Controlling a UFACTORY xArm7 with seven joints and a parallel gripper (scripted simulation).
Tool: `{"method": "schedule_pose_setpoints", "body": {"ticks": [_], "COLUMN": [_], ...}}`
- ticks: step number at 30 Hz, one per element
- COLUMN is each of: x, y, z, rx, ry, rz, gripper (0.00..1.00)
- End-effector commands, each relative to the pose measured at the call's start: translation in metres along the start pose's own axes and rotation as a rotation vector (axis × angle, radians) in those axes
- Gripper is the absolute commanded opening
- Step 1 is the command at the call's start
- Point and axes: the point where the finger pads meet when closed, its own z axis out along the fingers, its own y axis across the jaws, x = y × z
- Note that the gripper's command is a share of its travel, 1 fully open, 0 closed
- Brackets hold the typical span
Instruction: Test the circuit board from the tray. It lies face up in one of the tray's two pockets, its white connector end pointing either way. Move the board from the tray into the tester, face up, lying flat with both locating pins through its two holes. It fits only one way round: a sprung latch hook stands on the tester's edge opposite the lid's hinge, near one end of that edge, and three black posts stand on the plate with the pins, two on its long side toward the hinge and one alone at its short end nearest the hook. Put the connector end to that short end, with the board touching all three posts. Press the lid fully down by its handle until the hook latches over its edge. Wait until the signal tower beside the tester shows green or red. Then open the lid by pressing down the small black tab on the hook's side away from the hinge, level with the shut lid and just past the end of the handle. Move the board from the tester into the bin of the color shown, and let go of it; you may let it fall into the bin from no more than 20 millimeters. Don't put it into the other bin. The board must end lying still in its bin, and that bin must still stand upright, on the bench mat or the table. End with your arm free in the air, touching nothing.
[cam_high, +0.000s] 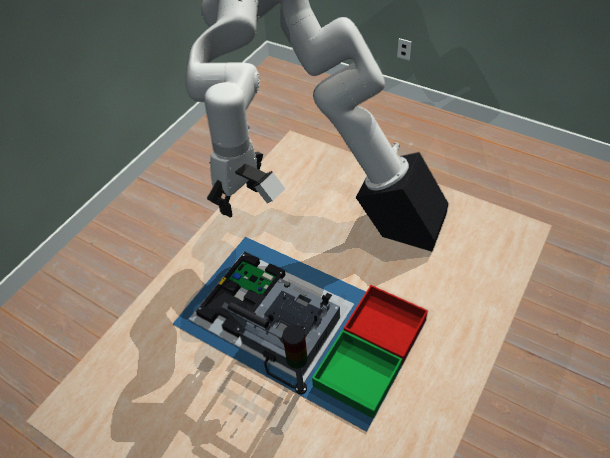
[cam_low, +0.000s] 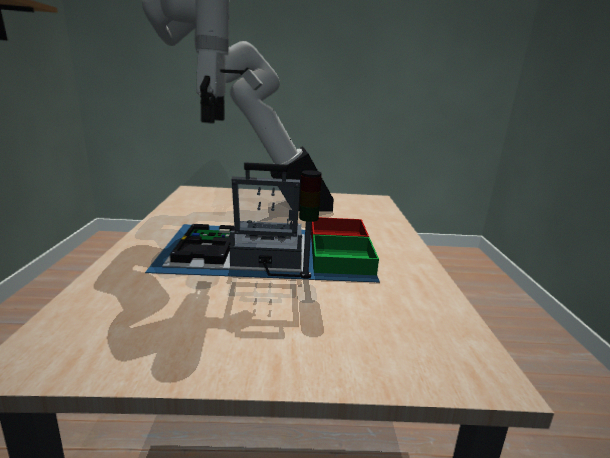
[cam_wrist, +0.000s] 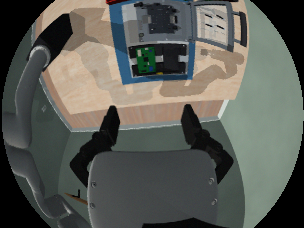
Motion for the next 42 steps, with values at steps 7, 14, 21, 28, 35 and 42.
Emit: {"method": "schedule_pose_setpoints", "body": {"ticks": [7, 14, 21, 28, 35, 42], "x": [-0.008, -0.008, -0.013, -0.015, -0.017, -0.018], "y": [-0.001, -0.001, -0.003, -0.003, -0.004, -0.004], "z": [0.003, 0.003, 0.007, 0.008, 0.009, 0.009], "rx": [0.01, 0.01, 0.018, 0.02, 0.022, 0.025], "ry": [0.011, 0.011, 0.018, 0.02, 0.022, 0.024], "rz": [-0.036, -0.036, -0.057, -0.065, -0.07, -0.077], "gripper": [1.0, 1.0, 1.0, 1.0, 1.0, 1.0]}}
